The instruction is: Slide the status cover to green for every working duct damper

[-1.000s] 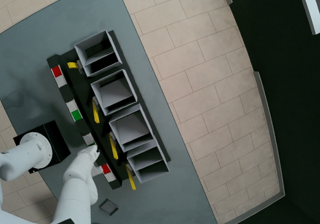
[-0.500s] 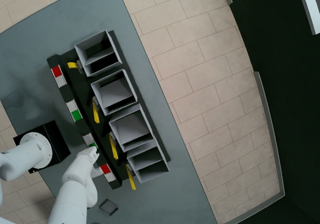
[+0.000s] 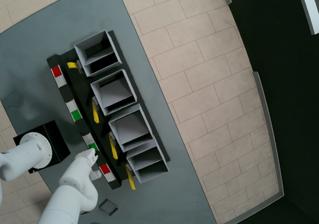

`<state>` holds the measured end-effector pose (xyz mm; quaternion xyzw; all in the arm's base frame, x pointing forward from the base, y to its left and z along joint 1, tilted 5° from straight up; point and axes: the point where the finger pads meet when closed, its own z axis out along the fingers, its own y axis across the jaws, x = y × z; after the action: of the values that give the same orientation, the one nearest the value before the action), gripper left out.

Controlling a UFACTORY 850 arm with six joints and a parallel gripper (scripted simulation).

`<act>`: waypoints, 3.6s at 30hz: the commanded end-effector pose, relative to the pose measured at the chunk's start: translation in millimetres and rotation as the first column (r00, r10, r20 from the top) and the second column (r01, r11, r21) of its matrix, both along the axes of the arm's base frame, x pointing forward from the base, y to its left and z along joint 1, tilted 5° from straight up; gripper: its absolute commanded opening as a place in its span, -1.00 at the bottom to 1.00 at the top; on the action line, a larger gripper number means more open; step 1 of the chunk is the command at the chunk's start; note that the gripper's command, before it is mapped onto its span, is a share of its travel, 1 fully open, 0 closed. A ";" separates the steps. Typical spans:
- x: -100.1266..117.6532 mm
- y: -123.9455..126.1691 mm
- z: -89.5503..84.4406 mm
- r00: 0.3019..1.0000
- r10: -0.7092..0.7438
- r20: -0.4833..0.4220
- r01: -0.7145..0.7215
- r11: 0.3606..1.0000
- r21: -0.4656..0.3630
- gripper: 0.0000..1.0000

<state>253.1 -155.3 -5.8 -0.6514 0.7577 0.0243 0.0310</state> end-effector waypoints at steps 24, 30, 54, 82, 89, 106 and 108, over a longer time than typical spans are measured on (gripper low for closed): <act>0.4 -0.9 8.7 1.000 -0.001 0.001 0.001 1.000 0.003 1.00; 0.3 -1.7 17.8 1.000 -0.001 0.001 0.001 1.000 0.003 1.00; -0.1 -3.9 44.4 1.000 -0.001 0.001 0.000 1.000 0.003 1.00; -0.3 -5.1 59.6 1.000 0.000 0.001 0.000 1.000 0.003 1.00; -0.3 -5.1 59.6 1.000 0.000 0.001 0.000 1.000 0.003 1.00; -0.3 -5.1 59.6 1.000 0.000 0.001 0.000 1.000 0.003 1.00; -0.3 -5.1 59.6 1.000 0.000 0.001 0.000 1.000 0.003 1.00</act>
<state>252.1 -159.9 53.0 -0.6512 0.7581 0.0099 0.0351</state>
